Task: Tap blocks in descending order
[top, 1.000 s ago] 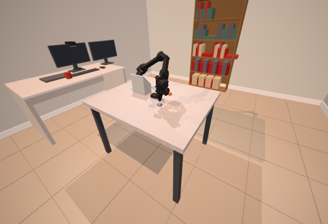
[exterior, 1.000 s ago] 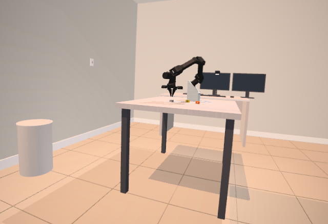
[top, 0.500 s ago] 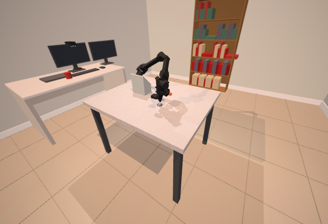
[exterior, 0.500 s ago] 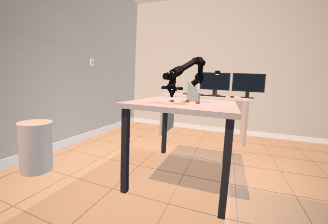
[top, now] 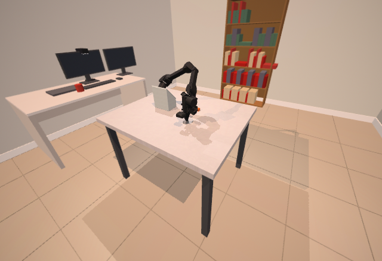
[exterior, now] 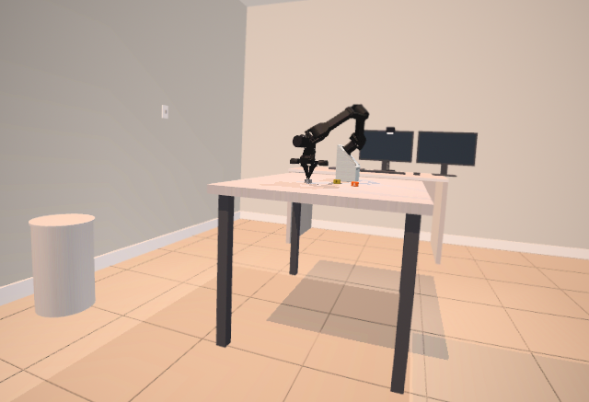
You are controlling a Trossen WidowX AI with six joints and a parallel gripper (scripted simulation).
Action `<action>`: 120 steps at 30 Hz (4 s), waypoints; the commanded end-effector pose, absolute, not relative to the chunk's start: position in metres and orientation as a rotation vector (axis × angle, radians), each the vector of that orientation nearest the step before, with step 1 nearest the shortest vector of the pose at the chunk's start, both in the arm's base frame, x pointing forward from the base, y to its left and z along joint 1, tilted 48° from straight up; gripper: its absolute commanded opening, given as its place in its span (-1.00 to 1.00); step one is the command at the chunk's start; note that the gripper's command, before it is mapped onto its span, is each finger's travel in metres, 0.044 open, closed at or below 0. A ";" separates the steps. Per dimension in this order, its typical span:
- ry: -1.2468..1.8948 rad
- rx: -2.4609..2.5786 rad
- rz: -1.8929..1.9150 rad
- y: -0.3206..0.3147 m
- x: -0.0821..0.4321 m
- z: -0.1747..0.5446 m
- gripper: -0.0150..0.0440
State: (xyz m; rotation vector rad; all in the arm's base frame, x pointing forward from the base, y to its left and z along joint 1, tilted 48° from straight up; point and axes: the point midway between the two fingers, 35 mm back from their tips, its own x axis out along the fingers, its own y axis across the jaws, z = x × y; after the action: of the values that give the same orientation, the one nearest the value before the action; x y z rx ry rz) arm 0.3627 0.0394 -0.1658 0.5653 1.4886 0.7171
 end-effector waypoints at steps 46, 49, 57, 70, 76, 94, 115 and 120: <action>1.501 0.584 0.720 0.118 0.308 0.080 -0.42; 1.501 0.584 0.720 0.118 0.308 0.080 -0.42; 1.501 0.585 0.721 0.171 0.305 0.032 -0.42; 1.500 0.587 0.722 0.184 0.303 0.021 -0.42; 1.501 0.587 0.723 0.191 0.302 0.015 -0.42; 1.489 0.587 0.733 0.199 0.302 0.012 -0.42; 1.501 0.584 0.720 0.118 0.308 0.080 -0.42; 1.503 0.576 0.707 0.079 0.295 0.040 -0.42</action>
State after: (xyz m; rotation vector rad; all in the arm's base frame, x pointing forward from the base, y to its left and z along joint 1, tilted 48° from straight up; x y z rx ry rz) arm 0.3075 0.1109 0.0711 0.5654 1.4838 0.7296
